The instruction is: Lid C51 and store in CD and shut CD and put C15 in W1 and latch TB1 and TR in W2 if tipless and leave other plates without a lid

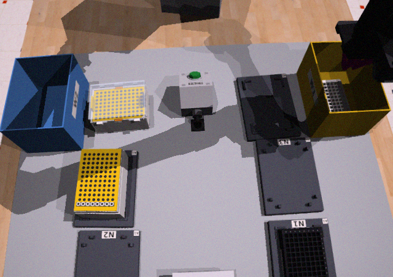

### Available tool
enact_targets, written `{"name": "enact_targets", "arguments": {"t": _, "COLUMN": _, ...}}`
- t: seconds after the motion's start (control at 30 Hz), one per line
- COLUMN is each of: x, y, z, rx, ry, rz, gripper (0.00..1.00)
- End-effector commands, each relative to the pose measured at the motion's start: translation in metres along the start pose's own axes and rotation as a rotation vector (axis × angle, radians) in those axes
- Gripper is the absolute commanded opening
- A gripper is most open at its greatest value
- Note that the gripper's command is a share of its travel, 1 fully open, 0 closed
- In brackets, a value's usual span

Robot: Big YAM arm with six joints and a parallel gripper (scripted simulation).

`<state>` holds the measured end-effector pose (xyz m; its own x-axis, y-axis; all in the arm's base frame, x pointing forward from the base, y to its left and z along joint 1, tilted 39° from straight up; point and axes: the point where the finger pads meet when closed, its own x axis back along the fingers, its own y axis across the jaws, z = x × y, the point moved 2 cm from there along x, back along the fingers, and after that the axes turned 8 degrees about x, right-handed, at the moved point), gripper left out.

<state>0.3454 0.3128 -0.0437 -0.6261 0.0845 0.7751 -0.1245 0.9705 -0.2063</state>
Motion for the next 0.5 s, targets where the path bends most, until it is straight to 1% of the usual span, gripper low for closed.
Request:
{"name": "enact_targets", "arguments": {"t": 0.0, "x": 0.007, "y": -0.016, "z": -0.008, "rx": -0.009, "ry": -0.022, "rz": -0.008, "gripper": 0.00}}
{"name": "enact_targets", "arguments": {"t": 0.27, "x": 0.010, "y": -0.047, "z": 0.003, "rx": -0.008, "ry": -0.022, "rz": -0.007, "gripper": 0.00}}
{"name": "enact_targets", "arguments": {"t": 0.33, "x": 0.010, "y": -0.047, "z": 0.003, "rx": -0.008, "ry": -0.022, "rz": -0.007, "gripper": 0.00}}
{"name": "enact_targets", "arguments": {"t": 0.47, "x": 0.012, "y": -0.062, "z": 0.008, "rx": -0.007, "ry": -0.022, "rz": -0.006, "gripper": 0.00}}
